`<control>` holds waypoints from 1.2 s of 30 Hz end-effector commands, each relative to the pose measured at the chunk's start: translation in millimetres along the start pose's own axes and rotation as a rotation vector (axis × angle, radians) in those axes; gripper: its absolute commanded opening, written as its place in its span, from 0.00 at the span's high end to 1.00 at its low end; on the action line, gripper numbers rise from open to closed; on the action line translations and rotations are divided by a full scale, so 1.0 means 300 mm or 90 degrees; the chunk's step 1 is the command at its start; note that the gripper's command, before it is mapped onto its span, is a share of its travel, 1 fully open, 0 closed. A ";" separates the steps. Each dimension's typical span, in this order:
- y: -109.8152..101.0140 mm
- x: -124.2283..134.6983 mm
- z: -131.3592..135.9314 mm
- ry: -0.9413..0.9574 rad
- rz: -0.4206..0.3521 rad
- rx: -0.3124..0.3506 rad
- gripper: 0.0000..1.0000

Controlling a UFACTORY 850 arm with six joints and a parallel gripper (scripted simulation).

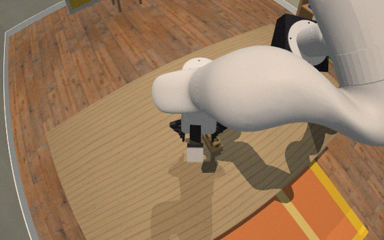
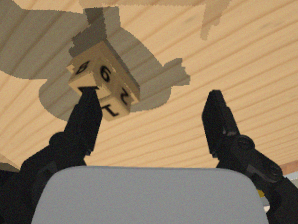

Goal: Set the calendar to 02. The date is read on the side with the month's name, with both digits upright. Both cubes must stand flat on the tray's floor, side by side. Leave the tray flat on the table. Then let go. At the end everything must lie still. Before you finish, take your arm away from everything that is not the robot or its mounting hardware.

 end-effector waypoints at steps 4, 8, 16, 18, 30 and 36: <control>-0.001 0.043 0.032 0.109 -0.001 -0.001 0.00; -0.001 0.045 0.033 0.109 -0.001 -0.001 0.00; -0.001 0.057 0.040 0.259 -0.002 -0.001 0.00; -0.001 0.083 0.058 0.275 -0.002 -0.001 0.00; -0.001 0.096 0.066 0.275 -0.002 -0.001 0.00; -0.001 0.096 0.066 0.275 -0.002 -0.001 0.00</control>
Point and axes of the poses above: the point where the finger pads meet when closed, its own y axis out along the fingers, its own z axis across the jaws, x = y × z, the point moved 5 cm from there along -y, back along the fingers, and after that the axes turned 9 degrees about y, right-handed, at the moved point
